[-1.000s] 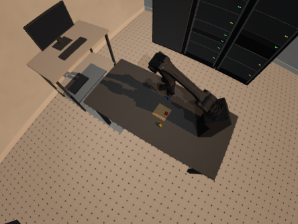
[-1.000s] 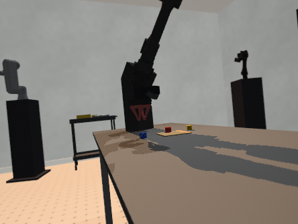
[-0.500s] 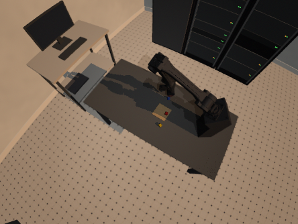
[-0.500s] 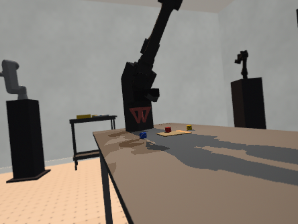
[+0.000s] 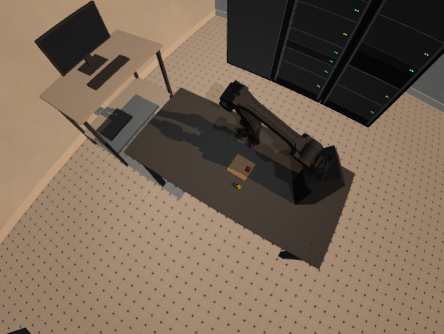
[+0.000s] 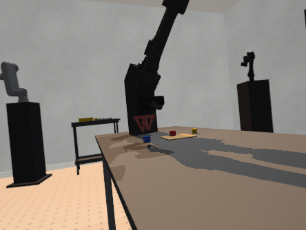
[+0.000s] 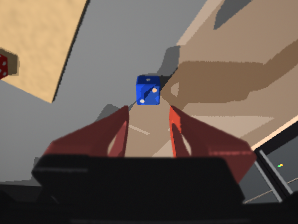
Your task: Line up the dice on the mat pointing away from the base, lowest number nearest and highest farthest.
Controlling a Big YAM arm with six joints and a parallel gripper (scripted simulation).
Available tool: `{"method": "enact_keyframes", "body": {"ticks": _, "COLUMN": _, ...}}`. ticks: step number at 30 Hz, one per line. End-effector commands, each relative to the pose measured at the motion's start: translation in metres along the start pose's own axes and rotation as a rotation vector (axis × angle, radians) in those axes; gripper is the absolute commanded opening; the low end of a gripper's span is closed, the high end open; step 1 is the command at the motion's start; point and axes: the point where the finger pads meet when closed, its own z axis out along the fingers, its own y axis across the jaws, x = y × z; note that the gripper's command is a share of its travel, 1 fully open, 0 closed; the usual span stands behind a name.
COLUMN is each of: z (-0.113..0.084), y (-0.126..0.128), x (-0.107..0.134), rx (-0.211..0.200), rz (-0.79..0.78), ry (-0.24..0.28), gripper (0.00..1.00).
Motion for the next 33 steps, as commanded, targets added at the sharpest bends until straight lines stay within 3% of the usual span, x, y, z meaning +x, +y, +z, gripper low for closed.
{"method": "enact_keyframes", "body": {"ticks": 1, "z": 0.007, "y": 0.004, "x": -0.004, "rx": -0.006, "rz": 0.002, "ry": -0.001, "gripper": 0.39}}
{"method": "enact_keyframes", "body": {"ticks": 15, "z": 0.021, "y": 0.003, "x": -0.005, "rx": -0.002, "rz": -0.001, "ry": -0.005, "gripper": 0.39}}
{"method": "enact_keyframes", "body": {"ticks": 18, "z": 0.015, "y": 0.001, "x": -0.013, "rx": 0.006, "rz": -0.010, "ry": -0.016, "gripper": 0.39}}
{"method": "enact_keyframes", "body": {"ticks": 33, "z": 0.020, "y": 0.004, "x": -0.006, "rx": -0.001, "rz": -0.004, "ry": -0.006, "gripper": 0.39}}
